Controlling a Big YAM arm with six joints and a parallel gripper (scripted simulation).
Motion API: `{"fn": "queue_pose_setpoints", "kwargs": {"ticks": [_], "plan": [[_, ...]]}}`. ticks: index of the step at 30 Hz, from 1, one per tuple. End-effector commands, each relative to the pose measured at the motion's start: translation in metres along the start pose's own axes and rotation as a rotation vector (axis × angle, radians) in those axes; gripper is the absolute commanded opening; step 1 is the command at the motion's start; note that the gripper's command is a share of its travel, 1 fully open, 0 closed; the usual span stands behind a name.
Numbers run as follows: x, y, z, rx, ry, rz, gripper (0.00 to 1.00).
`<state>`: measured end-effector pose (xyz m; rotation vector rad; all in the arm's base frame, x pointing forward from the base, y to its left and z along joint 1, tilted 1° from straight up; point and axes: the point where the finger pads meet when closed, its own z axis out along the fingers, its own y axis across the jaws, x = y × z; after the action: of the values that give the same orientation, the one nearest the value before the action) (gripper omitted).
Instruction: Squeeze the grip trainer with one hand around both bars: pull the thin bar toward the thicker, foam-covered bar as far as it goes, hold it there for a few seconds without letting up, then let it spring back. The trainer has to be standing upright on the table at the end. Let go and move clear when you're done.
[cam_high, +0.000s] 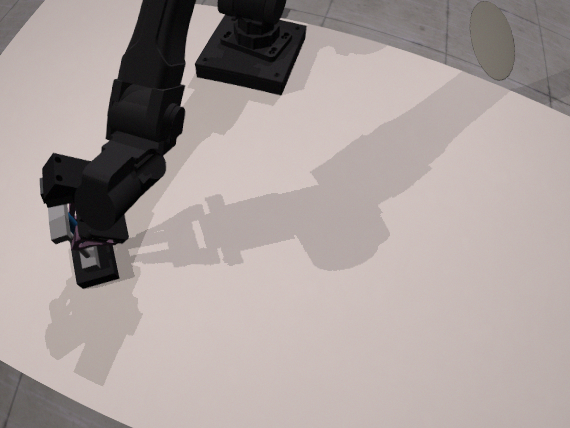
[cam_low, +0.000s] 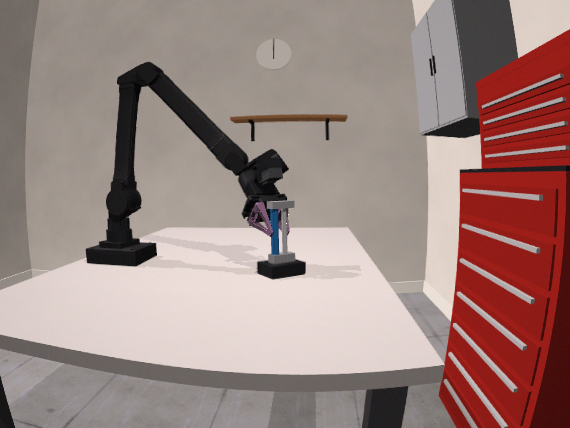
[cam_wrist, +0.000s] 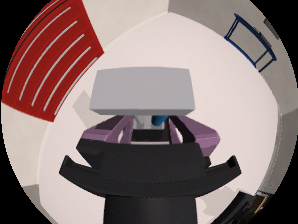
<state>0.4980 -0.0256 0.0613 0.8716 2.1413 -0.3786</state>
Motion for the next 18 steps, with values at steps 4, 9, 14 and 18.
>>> {"fn": "queue_pose_setpoints", "kwargs": {"ticks": [4, 9, 14, 18], "plan": [[-0.013, 0.005, 0.0, -0.003, -0.019, 0.006, 0.76], [-0.013, 0.006, -0.001, -0.005, -0.02, 0.006, 0.76], [-0.013, 0.006, -0.001, -0.005, -0.02, 0.006, 0.76], [-0.013, 0.006, -0.001, -0.005, -0.02, 0.006, 0.76]]}}
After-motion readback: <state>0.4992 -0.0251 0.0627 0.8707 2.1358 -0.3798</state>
